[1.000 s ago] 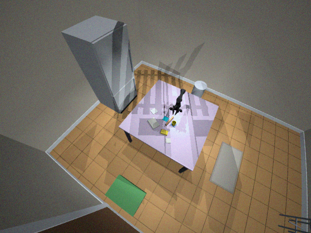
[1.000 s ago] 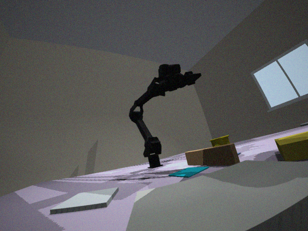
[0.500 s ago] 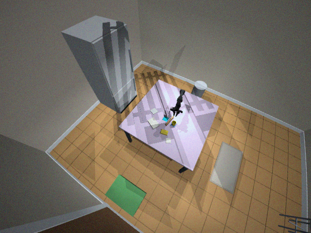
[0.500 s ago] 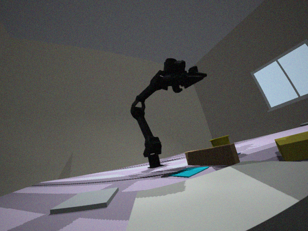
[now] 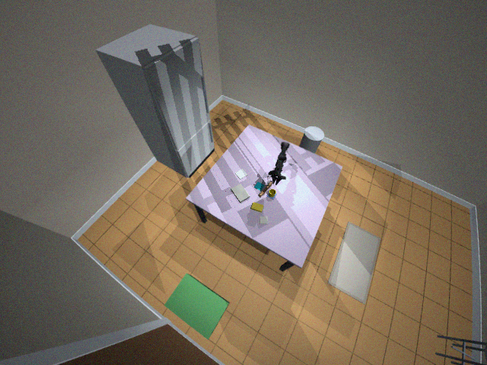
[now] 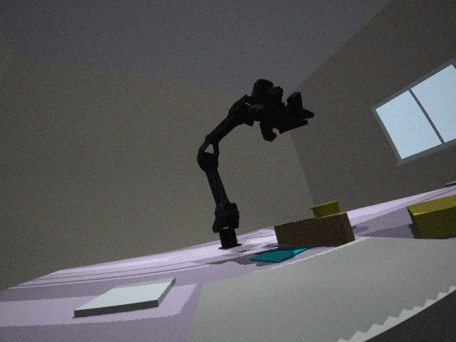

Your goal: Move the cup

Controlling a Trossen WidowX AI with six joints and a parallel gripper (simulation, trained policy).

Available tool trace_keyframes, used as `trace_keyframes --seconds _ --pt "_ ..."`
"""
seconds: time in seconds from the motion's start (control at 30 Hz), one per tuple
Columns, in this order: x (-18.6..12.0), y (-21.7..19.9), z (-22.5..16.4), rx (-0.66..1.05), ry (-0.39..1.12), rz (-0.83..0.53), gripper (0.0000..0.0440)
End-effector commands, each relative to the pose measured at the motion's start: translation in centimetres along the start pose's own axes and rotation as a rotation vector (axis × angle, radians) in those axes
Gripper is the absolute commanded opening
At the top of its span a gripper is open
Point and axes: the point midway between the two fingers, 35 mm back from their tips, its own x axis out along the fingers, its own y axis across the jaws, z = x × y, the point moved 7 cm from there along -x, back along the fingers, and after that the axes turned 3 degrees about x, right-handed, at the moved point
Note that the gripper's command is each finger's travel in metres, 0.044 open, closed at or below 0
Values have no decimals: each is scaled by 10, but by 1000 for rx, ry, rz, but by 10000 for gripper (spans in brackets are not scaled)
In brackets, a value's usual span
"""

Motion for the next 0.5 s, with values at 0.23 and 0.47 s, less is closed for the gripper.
trace_keyframes --seconds 0.23,0.47 --pt "13 4 -3 132 85 -104 163" --pt "22 3 -6 218 139 -193 160"
